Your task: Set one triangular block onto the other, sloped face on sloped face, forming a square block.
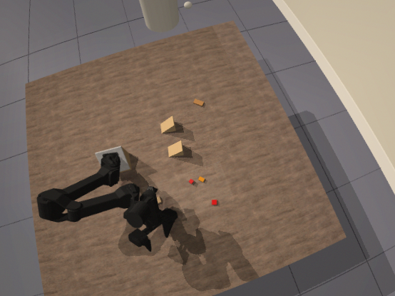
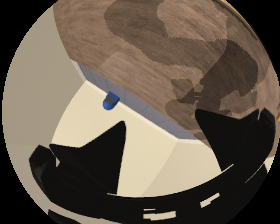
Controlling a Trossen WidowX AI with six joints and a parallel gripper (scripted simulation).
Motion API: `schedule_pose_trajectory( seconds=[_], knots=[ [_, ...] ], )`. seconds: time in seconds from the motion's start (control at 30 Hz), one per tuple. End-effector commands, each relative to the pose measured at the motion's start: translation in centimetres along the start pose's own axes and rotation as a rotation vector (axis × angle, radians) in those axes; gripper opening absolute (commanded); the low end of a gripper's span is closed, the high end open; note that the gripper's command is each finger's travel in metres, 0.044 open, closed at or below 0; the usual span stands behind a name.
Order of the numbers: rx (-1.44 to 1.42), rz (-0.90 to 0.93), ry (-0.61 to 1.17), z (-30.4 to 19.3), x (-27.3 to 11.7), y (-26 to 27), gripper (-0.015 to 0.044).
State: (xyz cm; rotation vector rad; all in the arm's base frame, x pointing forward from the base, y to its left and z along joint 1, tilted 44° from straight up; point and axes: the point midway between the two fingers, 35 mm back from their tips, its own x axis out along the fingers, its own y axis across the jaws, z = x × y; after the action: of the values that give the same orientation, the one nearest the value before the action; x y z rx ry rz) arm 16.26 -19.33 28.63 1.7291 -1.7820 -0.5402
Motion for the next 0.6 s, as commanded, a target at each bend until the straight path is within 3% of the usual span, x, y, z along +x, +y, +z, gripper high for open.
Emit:
schedule_pose_trajectory(
  seconds=[0.0,0.27,0.57],
  knots=[
    [-0.013,-0.007,0.004,-0.2,0.0,-0.2,0.0426],
    [-0.583,-0.305,0.227,-7.0,-3.0,-10.8,0.0440],
    [-1.307,-0.616,0.588,-9.4,-12.2,-23.5,0.0440]
  ],
)
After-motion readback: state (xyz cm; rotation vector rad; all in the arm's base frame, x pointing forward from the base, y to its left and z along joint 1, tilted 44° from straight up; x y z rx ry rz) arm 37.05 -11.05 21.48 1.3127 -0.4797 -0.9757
